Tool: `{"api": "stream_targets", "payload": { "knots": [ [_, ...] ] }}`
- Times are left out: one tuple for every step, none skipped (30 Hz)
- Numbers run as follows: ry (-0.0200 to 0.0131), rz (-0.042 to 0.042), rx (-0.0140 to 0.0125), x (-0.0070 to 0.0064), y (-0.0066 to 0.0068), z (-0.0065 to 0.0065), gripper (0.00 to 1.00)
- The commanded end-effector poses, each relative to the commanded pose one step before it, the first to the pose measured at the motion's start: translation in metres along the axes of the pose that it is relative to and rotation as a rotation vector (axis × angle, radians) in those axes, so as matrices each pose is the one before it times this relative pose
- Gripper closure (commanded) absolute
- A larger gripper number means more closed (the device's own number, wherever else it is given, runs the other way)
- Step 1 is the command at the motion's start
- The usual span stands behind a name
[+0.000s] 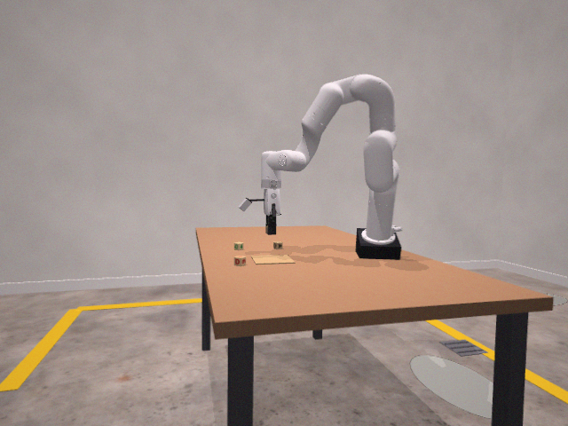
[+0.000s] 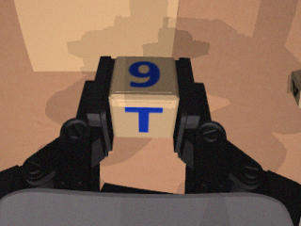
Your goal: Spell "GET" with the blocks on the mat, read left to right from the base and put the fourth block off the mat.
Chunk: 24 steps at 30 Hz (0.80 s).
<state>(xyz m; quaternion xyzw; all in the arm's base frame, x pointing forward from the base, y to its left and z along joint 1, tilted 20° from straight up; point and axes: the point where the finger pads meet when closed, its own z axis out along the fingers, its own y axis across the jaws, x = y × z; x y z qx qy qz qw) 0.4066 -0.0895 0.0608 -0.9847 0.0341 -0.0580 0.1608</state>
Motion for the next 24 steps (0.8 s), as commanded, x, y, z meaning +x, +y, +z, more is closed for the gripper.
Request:
{"api": "stream_targets", "payload": {
  "knots": [
    [0.00369,0.00022,-0.0015,0.00175,0.00104,0.0231,0.73],
    [0.0,0.0,0.0,-0.00001,0.00002,0.00504,0.73],
    [0.0,0.0,0.0,-0.00001,0.00002,0.00504,0.73],
    [0.0,0.0,0.0,0.0,0.0,0.0,0.73],
    [0.0,0.0,0.0,0.0,0.0,0.0,0.73],
    [0.0,0.0,0.0,-0.00001,0.00002,0.00498,0.73],
    [0.0,0.0,0.0,-0.00001,0.00002,0.00486,0.73],
    [0.0,0.0,0.0,-0.00001,0.00002,0.00469,0.73],
    [0.0,0.0,0.0,-0.00001,0.00002,0.00447,0.73],
    [0.0,0.0,0.0,-0.00001,0.00002,0.0042,0.73],
    [-0.00001,0.00001,-0.00001,-0.00001,0.00002,0.0039,0.73],
    [0.0,0.0,0.0,0.0,0.00001,0.00356,0.73],
    [0.00001,-0.00001,0.0,0.0,0.00001,0.00319,0.73],
    [-0.00001,0.00001,-0.00001,-0.00001,0.00001,0.00281,0.73],
    [0.00001,-0.00001,0.00001,0.0,0.00001,0.00241,0.73],
    [-0.00001,0.00001,-0.00001,-0.00001,0.00001,0.00201,0.73],
    [0.00001,-0.00001,0.00001,0.00001,0.00001,0.00161,0.73],
    [0.0,0.0,0.0,0.0,0.0,0.00123,0.73],
    [0.0,0.0,0.0,0.0,0.0,0.00088,0.73],
    [0.0,0.0,0.0,0.0,0.0,0.00057,0.73],
    [0.0,0.0,0.0,0.0,0.0,0.0,0.73],
    [0.0,0.0,0.0,0.0,0.0,0.0,0.73],
    [0.0,0.0,0.0,0.0,0.0,0.00031,0.73],
    [0.0,0.0,0.0,0.0,0.0,0.00012,0.73]
  ]
}}
